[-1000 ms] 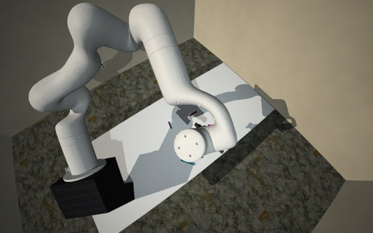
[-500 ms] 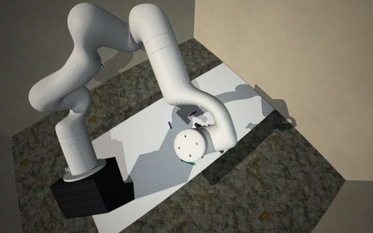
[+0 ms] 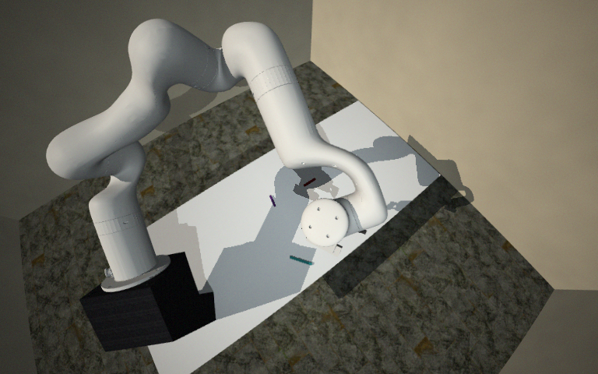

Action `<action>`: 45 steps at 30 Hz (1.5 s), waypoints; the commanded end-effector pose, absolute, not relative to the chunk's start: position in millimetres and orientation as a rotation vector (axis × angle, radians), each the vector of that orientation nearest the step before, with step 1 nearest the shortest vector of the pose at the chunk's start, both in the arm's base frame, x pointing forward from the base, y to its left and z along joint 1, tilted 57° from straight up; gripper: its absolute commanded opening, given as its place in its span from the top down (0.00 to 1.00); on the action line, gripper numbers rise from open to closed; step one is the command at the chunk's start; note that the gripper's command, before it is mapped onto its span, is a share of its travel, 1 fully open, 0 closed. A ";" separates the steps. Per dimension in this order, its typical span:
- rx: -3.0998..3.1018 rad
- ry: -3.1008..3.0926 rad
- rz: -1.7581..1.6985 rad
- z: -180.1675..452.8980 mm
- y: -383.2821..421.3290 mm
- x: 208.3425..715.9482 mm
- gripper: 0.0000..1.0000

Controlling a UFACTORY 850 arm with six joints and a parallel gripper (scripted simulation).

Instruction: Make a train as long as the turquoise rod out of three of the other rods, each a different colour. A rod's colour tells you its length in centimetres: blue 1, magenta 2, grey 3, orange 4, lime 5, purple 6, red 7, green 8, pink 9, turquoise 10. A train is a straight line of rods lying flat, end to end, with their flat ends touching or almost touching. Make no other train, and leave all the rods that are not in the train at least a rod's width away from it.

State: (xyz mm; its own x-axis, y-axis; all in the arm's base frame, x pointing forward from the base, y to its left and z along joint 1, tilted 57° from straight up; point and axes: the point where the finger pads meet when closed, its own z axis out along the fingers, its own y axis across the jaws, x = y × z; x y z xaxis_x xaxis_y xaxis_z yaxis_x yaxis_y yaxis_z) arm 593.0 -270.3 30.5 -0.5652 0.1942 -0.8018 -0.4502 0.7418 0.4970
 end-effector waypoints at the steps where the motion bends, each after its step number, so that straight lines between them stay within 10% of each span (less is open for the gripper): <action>1: -0.378 1.975 0.775 24.0 -258.4 607.4 0.00; 45: -1.757 1.164 0.089 -32.3 -116.2 713.0 0.00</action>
